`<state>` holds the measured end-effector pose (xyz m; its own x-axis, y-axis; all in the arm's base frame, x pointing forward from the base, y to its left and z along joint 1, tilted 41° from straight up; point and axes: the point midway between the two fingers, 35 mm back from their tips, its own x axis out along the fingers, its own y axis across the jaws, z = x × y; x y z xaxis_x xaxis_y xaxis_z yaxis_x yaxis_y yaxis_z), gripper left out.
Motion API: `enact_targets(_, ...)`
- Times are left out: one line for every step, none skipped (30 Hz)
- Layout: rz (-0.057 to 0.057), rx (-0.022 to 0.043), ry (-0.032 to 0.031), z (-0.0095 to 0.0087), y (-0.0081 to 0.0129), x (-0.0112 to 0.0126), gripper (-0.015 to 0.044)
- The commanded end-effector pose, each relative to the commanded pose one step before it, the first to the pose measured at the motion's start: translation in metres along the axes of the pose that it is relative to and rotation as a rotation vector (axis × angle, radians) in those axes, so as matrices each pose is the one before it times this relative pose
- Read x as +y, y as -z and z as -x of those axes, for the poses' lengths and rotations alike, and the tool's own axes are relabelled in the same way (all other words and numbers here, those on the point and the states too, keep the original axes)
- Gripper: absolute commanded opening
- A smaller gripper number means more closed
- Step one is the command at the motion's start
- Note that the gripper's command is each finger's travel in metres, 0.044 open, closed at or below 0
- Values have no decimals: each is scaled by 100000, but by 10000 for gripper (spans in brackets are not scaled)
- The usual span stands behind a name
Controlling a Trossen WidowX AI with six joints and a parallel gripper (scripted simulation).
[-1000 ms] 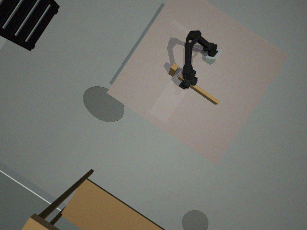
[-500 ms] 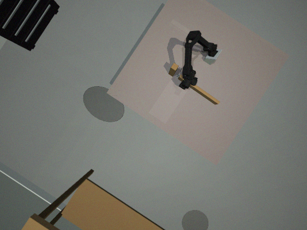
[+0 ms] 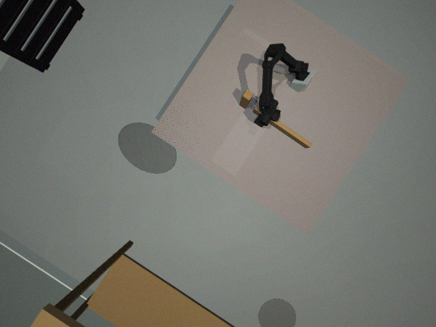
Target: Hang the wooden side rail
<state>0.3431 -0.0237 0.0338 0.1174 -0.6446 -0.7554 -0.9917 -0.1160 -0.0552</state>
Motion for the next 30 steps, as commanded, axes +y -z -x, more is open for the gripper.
enact_targets(1002, 20, 392, 320, -149, -9, 0)
enact_targets(0, -1, 0, 17, 0, 0, 0)
enact_targets(0, -1, 0, 17, 0, 0, 0)
enact_targets(0, -1, 0, 17, 0, 0, 0)
enact_targets(0, -1, 0, 17, 0, 0, 0)
enact_targets(0, -1, 0, 17, 0, 0, 0)
enact_targets(0, -1, 0, 17, 0, 0, 0)
enact_targets(0, -1, 0, 17, 0, 0, 0)
enact_targets(0, -1, 0, 17, 0, 0, 0)
enact_targets(0, -1, 0, 17, 0, 0, 0)
enact_targets(0, -1, 0, 17, 0, 0, 0)
enact_targets(0, -1, 0, 17, 0, 0, 0)
enact_targets(0, -1, 0, 17, 0, 0, 0)
enact_targets(0, -1, 0, 17, 0, 0, 0)
enact_targets(0, -1, 0, 17, 0, 0, 0)
enact_targets(0, -1, 0, 17, 0, 0, 0)
enact_targets(0, -1, 0, 17, 0, 0, 0)
enact_targets(0, -1, 0, 17, 0, 0, 0)
enact_targets(0, -1, 0, 17, 0, 0, 0)
enact_targets(0, -1, 0, 17, 0, 0, 0)
enact_targets(0, -1, 0, 17, 0, 0, 0)
enact_targets(0, -1, 0, 17, 0, 0, 0)
enact_targets(0, -1, 0, 17, 0, 0, 0)
enact_targets(0, -1, 0, 17, 0, 0, 0)
enact_targets(0, -1, 0, 17, 0, 0, 0)
enact_targets(0, -1, 0, 17, 0, 0, 0)
enact_targets(0, -1, 0, 17, 0, 0, 0)
enact_targets(0, -1, 0, 17, 0, 0, 0)
enact_targets(0, -1, 0, 17, 0, 0, 0)
enact_targets(0, -1, 0, 17, 0, 0, 0)
